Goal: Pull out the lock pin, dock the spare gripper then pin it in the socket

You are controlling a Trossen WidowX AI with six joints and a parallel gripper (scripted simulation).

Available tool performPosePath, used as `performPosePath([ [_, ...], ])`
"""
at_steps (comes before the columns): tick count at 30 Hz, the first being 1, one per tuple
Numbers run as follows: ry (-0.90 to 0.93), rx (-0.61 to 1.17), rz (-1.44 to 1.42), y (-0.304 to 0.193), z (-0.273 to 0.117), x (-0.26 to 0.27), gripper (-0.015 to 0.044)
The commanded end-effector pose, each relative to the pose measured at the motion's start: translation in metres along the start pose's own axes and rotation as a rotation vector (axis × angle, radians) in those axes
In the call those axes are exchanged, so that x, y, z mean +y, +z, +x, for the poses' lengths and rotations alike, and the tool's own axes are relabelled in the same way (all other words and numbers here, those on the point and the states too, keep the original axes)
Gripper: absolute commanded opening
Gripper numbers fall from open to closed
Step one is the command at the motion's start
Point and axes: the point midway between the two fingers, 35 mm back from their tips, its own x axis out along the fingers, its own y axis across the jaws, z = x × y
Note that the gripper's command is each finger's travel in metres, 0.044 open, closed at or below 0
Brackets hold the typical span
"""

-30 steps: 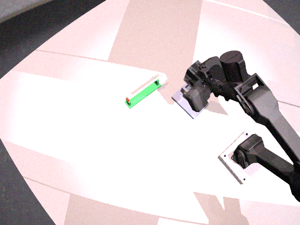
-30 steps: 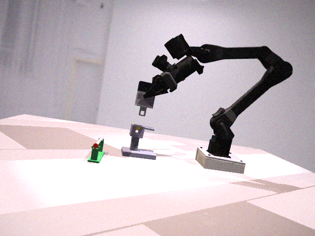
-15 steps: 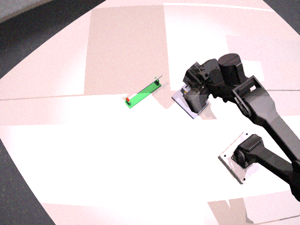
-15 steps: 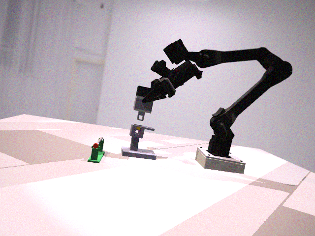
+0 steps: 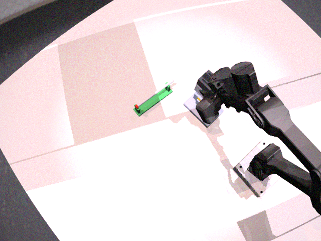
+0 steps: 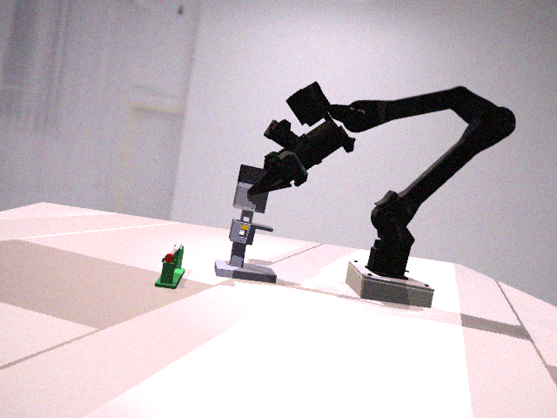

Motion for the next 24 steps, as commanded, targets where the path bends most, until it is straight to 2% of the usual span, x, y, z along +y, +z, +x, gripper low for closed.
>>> performPosePath([
  [1,-0.005,-0.015,0.0,0.001,0.003,-0.001,0.0],
  [24,-0.001,-0.012,-0.003,-0.016,0.02,0.0,0.0],
])
